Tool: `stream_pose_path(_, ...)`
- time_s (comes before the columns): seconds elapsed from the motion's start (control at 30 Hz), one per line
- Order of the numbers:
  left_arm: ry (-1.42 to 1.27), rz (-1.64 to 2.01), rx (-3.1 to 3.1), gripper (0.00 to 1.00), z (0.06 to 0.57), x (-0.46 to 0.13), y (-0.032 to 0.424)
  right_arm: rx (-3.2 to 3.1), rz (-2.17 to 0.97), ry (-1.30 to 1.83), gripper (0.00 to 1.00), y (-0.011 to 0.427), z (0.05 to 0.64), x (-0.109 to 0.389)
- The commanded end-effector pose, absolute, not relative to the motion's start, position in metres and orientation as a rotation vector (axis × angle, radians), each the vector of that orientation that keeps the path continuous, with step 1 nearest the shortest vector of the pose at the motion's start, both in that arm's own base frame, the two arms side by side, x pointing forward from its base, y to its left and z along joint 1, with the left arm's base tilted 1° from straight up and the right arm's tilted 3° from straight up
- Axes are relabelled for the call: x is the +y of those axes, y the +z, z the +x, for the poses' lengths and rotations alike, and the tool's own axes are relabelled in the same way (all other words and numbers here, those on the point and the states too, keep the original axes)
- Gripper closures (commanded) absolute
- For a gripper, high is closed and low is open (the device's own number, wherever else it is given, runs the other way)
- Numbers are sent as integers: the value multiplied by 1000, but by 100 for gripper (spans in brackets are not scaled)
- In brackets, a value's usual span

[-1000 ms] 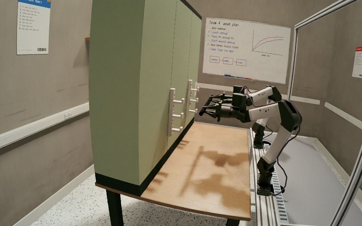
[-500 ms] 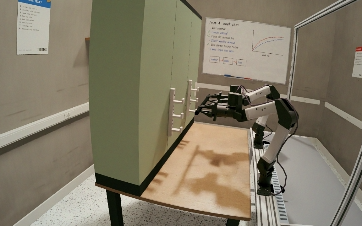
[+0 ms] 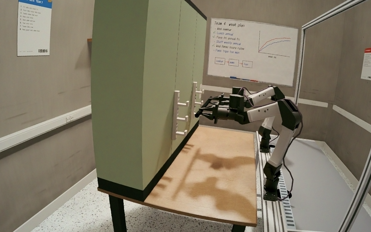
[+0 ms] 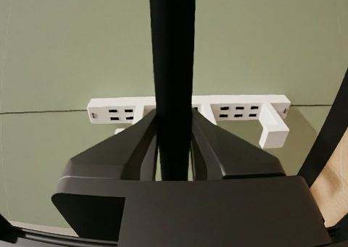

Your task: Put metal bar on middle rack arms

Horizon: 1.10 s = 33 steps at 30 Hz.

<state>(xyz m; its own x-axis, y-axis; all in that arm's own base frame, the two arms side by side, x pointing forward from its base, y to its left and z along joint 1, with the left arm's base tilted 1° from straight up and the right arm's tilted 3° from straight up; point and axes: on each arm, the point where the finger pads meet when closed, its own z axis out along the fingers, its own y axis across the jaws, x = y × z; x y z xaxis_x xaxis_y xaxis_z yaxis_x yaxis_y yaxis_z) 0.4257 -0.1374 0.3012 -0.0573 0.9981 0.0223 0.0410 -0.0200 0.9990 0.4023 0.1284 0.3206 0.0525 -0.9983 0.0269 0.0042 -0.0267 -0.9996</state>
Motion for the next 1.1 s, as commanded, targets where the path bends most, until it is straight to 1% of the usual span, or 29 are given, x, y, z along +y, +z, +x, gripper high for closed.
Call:
stream_pose_path(0.0,1260,1202,1245,100,436,-139,315,1142,-1219,-1198,100,332,411,127)
stream_pose_path(0.4,1260,1202,1245,100,456,-138,315,1142,-1219,-1198,100,333,431,128)
stream_pose_path(1.07,1260,1202,1245,100,456,-138,316,1142,-1219,-1198,100,333,431,128)
